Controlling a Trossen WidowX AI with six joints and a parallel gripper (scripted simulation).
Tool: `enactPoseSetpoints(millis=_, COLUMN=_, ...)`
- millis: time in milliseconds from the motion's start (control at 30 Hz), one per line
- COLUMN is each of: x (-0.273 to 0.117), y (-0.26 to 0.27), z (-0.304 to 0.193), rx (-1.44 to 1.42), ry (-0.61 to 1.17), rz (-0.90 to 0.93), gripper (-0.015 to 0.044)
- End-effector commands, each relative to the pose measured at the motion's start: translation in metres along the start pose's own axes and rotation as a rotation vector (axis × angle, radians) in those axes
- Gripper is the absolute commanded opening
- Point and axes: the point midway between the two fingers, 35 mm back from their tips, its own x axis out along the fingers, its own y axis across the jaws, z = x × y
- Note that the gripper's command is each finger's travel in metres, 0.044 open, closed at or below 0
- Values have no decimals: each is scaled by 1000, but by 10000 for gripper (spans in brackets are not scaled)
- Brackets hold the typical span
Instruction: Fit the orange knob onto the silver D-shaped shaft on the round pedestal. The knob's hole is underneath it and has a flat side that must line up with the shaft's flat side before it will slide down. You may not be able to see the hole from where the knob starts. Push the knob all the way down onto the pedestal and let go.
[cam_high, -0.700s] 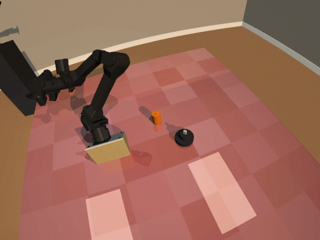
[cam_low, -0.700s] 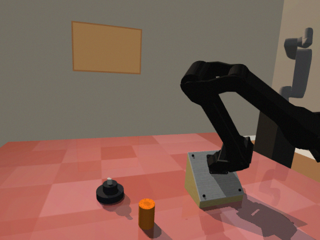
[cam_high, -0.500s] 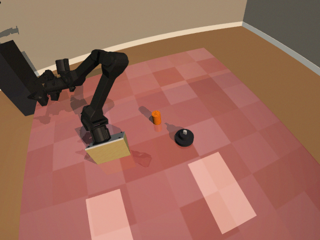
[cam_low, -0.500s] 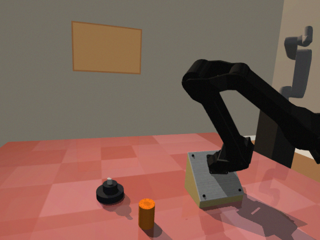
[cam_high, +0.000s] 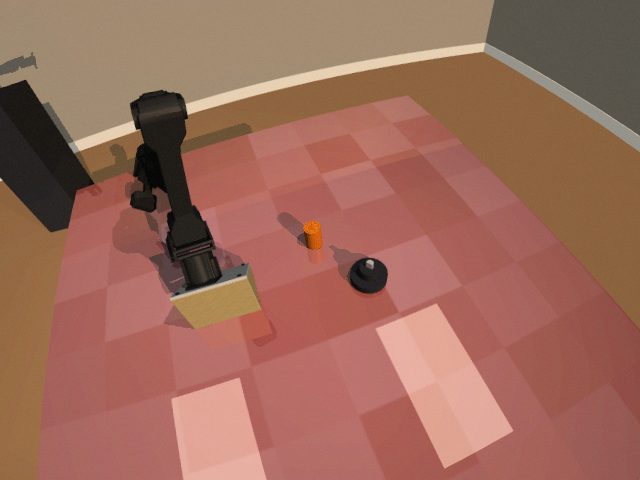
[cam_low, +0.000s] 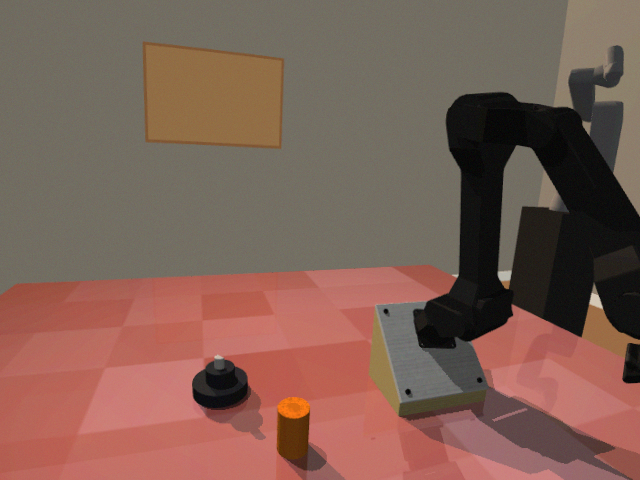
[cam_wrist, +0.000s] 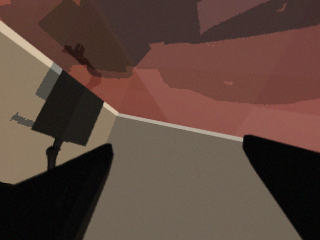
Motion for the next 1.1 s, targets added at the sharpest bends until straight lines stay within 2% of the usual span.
enactPoseSetpoints(millis=0, x=-14, y=12, z=57, rx=-31, ry=-185, rz=-14, gripper=440)
enactPoseSetpoints(millis=167, x=-50, y=23, z=122, rx=-38, ry=-399, rz=-40, gripper=440)
enactPoseSetpoints(millis=367, x=-114, y=35, z=182, rx=-24, ry=-629, rz=-34, gripper=440)
enactPoseSetpoints(millis=567, x=-174, y=10, z=226, rx=147, ry=-795, rz=-84, gripper=440)
enactPoseSetpoints(millis=800, x=-256, y=-34, z=253, rx=399, ry=-958, rz=-121, gripper=440)
enactPoseSetpoints(millis=1067, x=-347, y=-94, z=243, rx=747, ry=-1060, rz=-67, gripper=440)
